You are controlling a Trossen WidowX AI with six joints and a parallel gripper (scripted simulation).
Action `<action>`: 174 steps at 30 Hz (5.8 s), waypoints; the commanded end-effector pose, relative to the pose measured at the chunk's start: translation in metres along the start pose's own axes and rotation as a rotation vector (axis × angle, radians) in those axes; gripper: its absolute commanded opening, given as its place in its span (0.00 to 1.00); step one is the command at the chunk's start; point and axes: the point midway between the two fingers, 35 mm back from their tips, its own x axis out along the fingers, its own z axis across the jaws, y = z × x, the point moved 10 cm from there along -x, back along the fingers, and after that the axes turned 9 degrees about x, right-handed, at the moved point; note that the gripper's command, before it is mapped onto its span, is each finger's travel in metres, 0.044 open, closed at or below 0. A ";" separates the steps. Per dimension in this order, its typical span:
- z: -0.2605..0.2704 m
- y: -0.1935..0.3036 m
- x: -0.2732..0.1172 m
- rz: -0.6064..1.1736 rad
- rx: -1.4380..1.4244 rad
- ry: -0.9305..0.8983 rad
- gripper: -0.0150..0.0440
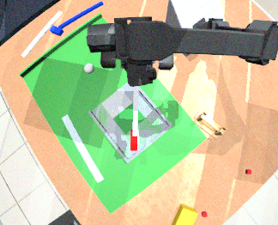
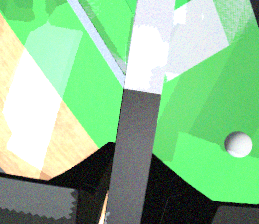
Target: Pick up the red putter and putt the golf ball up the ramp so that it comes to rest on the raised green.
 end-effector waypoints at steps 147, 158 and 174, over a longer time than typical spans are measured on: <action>-0.053 0.162 0.067 0.013 0.870 -0.091 0.25; -0.053 0.162 0.067 0.013 0.870 -0.091 0.25; -0.053 0.162 0.067 0.013 0.870 -0.091 0.25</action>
